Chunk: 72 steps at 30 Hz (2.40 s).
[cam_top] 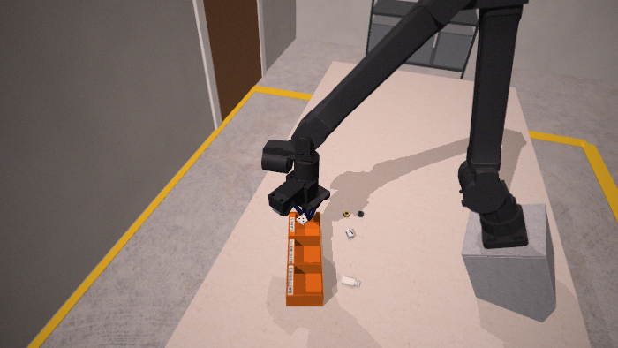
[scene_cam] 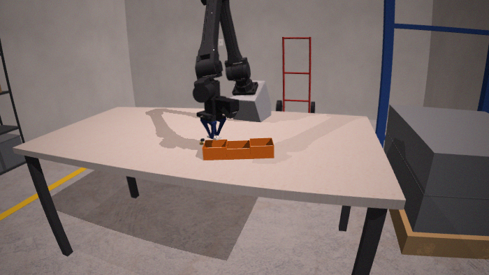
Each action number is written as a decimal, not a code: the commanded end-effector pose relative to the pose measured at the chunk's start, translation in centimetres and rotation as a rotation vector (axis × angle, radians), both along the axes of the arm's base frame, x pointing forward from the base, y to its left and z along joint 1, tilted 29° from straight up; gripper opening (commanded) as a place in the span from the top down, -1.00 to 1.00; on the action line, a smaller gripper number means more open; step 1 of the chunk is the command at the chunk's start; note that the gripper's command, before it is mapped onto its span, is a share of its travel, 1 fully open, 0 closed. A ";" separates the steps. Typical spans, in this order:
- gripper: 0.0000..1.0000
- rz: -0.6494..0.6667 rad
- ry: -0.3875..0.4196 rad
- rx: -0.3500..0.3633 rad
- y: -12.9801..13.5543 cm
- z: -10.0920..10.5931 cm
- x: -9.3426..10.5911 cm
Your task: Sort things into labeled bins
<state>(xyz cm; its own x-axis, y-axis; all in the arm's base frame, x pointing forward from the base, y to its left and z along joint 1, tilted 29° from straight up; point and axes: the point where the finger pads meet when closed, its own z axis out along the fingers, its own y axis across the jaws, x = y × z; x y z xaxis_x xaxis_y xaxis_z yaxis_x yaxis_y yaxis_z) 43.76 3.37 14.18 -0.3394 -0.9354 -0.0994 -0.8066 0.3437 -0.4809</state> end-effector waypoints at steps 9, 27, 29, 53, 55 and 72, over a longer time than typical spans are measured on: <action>0.58 0.335 0.022 -0.183 -0.2 1.3 0.0; 0.58 0.624 -0.001 -0.336 0.4 2.0 0.8; 0.58 0.623 0.009 -0.334 0.2 1.6 0.3; 0.58 0.621 0.011 -0.333 -0.1 1.8 0.0; 0.58 0.621 0.019 -0.333 -0.3 0.6 0.2; 0.58 0.627 0.035 -0.330 -0.3 -2.7 2.0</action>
<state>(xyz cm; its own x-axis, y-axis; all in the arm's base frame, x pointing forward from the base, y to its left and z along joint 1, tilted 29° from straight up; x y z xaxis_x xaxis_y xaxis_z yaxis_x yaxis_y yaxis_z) 45.01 3.20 11.63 0.2713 -0.9364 0.2227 -0.8275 -0.3451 -0.4429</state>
